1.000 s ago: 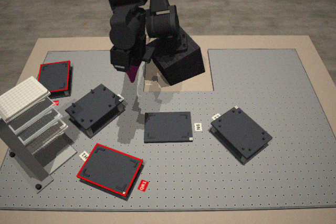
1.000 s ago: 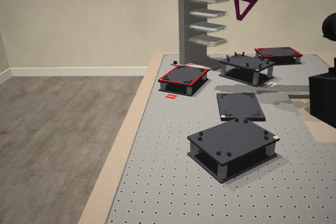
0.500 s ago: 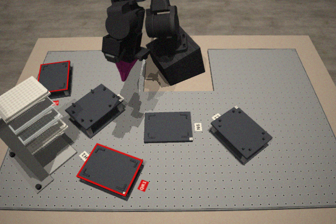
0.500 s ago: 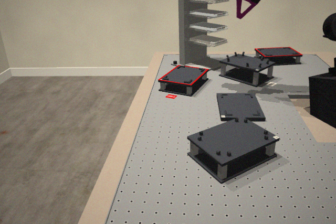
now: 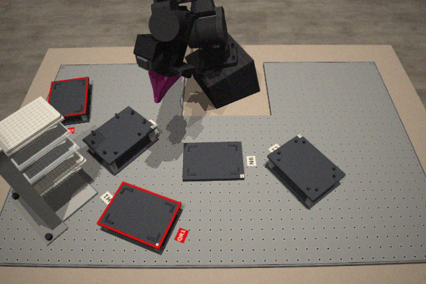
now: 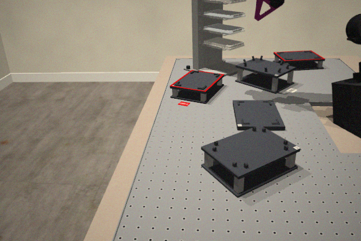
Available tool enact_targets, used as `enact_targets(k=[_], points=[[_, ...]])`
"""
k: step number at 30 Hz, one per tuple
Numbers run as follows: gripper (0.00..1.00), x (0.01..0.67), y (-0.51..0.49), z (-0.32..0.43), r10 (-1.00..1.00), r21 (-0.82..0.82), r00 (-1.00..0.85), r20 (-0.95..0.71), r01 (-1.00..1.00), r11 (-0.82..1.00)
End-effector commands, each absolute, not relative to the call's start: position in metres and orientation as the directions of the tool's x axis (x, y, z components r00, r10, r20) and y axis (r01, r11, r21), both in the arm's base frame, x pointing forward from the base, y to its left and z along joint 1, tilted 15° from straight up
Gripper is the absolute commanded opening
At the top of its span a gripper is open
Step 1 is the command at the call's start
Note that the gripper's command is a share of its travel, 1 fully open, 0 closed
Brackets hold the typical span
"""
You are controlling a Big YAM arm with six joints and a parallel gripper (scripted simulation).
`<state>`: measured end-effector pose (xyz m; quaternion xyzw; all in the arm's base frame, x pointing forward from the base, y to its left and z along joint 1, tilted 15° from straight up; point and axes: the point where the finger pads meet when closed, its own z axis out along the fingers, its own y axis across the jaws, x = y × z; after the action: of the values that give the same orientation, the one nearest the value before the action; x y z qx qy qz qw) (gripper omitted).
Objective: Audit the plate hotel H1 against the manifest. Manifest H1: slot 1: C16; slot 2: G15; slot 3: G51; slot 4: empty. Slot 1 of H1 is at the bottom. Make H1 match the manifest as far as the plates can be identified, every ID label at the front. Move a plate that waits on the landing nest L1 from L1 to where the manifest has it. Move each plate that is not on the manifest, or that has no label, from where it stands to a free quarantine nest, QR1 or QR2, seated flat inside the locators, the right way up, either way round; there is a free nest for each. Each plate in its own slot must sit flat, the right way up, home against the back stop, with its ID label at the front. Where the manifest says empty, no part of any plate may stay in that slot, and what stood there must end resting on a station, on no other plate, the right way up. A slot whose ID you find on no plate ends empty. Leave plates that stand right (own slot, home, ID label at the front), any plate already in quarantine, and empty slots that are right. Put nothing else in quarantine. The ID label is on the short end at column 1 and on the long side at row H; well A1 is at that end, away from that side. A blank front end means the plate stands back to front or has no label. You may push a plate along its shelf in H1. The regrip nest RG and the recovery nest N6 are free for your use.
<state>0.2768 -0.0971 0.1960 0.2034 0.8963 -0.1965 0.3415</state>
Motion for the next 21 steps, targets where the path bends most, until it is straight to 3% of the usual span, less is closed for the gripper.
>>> enact_targets(k=[1,21], points=[[0.00,0.283,-0.094,0.206,0.256,-0.159,-0.616,-0.745,0.537,0.829],[0.00,0.274,-0.114,0.209,0.284,-0.070,-0.398,-0.872,0.676,0.734]])
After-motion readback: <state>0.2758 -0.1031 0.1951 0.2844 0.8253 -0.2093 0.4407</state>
